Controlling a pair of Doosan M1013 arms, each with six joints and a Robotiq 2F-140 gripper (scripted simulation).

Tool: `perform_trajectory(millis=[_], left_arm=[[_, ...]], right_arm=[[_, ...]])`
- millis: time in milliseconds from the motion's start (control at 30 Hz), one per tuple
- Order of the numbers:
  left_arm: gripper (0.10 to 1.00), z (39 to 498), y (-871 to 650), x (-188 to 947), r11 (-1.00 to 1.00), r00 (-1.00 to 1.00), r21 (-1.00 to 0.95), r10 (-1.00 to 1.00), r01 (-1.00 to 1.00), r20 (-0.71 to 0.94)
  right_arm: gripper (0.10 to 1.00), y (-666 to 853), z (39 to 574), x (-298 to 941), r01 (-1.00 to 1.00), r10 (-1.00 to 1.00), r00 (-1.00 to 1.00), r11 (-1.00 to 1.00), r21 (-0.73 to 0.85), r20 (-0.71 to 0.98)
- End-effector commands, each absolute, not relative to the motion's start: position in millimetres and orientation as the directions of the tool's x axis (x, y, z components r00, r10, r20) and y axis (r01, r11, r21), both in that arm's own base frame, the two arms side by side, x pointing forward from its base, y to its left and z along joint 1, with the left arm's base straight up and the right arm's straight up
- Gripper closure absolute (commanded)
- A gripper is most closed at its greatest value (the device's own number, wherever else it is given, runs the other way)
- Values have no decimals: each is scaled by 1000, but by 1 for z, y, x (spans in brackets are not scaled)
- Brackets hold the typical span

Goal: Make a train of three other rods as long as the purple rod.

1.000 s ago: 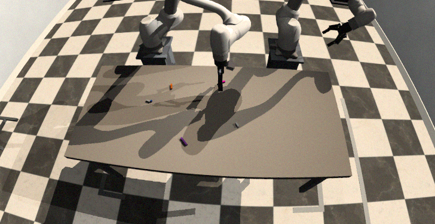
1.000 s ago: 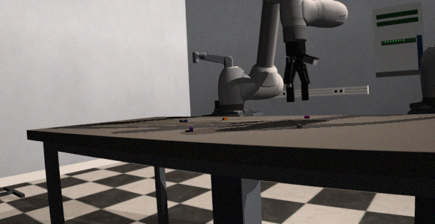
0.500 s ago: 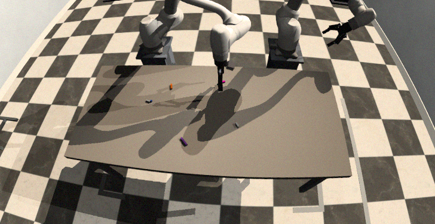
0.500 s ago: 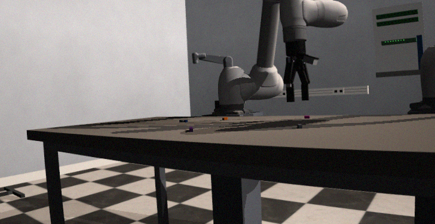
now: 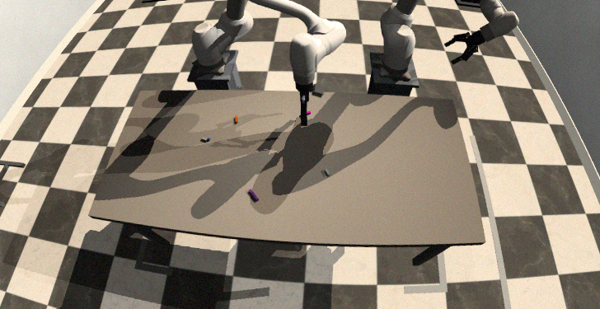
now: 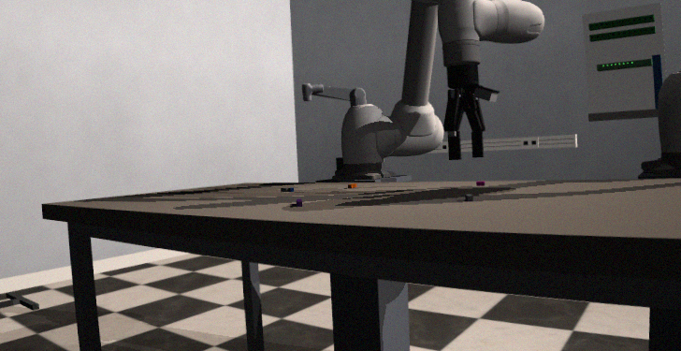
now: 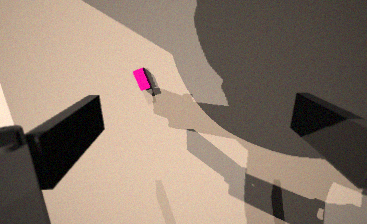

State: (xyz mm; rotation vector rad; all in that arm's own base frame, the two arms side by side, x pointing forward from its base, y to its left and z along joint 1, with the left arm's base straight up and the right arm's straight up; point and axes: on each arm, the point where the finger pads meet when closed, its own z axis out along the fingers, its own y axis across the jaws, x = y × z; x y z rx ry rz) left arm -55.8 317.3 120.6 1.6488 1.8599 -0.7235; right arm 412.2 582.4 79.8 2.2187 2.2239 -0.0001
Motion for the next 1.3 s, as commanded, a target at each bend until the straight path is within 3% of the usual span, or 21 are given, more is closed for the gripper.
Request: perform_trajectory(millis=[0, 767, 1267], left_arm=[[98, 121, 318, -56, 104, -100, -38, 701, 994, -706], [98, 121, 318, -56, 104, -100, -38, 701, 994, -706], [98, 121, 318, -56, 104, -100, -38, 701, 994, -706]], right_arm=[[98, 583, 81, 412, 1000, 1000, -2, 2, 1, 1], [98, 584, 81, 414, 1000, 1000, 19, -19, 1, 1], [98, 607, 84, 449, 893, 893, 449, -449, 0, 1]])
